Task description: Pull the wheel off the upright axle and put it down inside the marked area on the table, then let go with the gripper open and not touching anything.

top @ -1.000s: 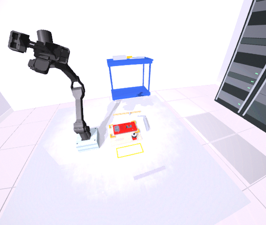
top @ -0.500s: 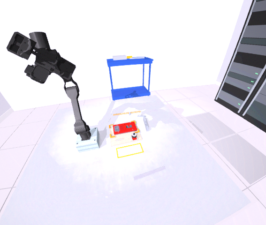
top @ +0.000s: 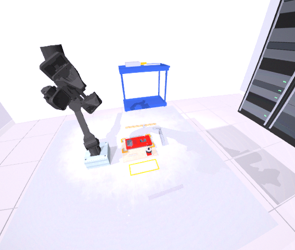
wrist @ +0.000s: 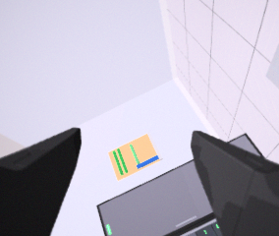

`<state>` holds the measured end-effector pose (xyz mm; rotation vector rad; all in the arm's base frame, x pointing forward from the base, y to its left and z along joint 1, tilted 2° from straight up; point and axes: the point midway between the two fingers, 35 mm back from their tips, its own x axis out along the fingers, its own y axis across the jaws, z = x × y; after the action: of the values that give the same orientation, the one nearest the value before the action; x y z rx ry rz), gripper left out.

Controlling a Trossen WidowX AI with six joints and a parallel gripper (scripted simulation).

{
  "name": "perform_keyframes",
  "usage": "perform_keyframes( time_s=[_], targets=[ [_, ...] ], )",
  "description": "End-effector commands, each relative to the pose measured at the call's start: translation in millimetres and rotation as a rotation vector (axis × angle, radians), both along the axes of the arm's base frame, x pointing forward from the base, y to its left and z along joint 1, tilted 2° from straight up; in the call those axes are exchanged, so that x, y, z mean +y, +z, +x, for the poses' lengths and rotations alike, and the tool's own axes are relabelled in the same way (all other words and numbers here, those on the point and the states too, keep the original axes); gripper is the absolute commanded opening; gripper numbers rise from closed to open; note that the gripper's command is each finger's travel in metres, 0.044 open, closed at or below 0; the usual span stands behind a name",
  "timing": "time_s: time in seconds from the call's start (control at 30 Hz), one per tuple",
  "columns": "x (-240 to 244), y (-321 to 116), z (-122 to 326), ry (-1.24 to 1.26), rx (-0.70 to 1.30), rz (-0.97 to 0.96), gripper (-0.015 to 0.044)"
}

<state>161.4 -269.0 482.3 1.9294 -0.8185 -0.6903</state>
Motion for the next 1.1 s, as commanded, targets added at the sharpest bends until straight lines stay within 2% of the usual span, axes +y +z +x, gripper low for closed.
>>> perform_keyframes(
  time_s=[0.0,0.47,0.8,1.07],
  targets=[
    [-8,-29,28,0.077,0.151,-0.005,0.03],
    [8,-135,131,0.487,0.701,-0.14,0.03],
    [58,-222,191,0.904,1.076,-0.316,0.03],
    [100,-272,209,1.155,1.283,-0.446,0.03]
  ],
)
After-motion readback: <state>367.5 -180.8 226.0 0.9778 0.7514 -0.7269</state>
